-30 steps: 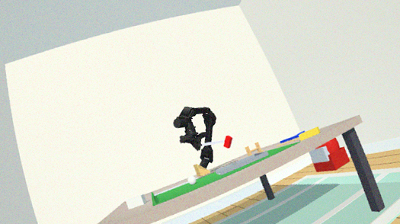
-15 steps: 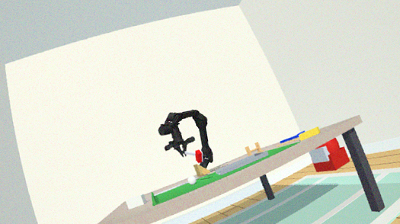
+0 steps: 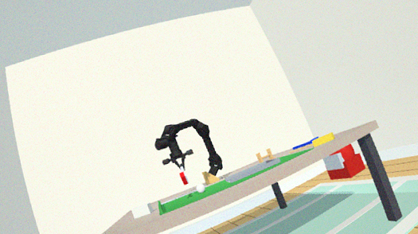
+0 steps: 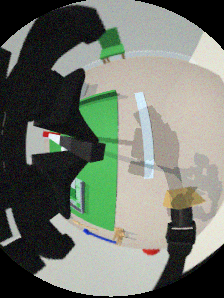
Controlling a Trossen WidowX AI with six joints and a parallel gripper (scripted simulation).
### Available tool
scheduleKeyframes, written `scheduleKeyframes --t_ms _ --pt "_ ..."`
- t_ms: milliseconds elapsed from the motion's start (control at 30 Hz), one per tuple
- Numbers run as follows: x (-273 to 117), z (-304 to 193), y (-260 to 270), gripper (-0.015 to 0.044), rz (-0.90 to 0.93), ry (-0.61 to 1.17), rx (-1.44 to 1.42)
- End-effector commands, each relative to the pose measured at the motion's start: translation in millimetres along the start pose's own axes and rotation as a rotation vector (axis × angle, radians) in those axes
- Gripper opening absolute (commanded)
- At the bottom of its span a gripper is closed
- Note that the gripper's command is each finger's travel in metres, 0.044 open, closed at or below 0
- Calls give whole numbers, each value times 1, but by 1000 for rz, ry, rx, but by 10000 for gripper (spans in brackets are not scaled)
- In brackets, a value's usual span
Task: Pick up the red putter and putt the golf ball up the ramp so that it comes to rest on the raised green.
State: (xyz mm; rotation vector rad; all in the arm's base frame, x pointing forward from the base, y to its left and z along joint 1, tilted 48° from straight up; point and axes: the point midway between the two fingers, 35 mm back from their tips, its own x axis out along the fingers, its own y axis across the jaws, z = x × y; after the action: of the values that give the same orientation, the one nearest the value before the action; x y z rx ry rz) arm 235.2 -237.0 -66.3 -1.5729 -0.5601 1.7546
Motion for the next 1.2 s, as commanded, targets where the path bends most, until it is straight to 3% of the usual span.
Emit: scheduleKeyframes --t_ms 0,333,1167 --pt "0 -3 2 0 13 13 5" --pt "33 -3 3 0 13 13 4" --pt "62 -3 2 0 14 4 -1"
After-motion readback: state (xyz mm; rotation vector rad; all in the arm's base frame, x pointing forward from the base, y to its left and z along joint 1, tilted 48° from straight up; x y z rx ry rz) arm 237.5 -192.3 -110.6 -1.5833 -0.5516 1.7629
